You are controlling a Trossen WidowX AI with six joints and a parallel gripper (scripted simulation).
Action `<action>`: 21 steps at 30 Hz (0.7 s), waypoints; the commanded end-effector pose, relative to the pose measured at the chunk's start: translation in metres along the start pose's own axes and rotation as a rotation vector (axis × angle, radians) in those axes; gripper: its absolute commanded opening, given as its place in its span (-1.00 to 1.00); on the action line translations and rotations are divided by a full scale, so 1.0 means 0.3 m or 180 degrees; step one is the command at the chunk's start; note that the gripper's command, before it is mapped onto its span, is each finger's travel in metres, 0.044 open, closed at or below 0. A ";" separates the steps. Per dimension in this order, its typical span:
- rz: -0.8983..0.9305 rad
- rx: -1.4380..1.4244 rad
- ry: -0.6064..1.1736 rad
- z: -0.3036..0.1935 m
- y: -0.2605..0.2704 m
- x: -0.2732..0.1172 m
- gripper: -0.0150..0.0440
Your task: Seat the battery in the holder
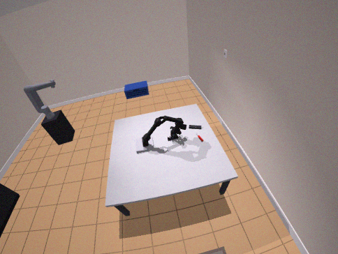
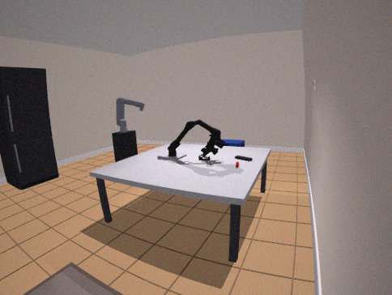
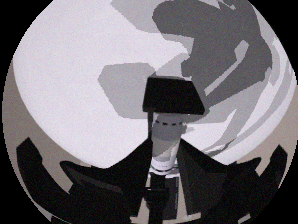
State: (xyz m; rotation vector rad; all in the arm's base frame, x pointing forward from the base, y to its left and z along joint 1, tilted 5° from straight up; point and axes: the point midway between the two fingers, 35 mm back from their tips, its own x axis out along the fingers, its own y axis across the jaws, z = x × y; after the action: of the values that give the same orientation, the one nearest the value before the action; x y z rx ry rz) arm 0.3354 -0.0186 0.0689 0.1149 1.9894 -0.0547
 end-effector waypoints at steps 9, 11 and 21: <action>-0.0003 -0.0006 -0.0041 0.028 -0.001 -0.011 -0.21; -0.0003 -0.0006 -0.0060 0.028 -0.001 -0.011 -0.21; -0.0005 -0.0006 -0.0203 0.028 0.000 -0.006 -0.21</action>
State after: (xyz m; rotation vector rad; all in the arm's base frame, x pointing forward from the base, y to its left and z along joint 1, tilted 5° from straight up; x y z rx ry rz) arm 0.3395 -0.0190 0.0673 0.1143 1.9654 -0.0549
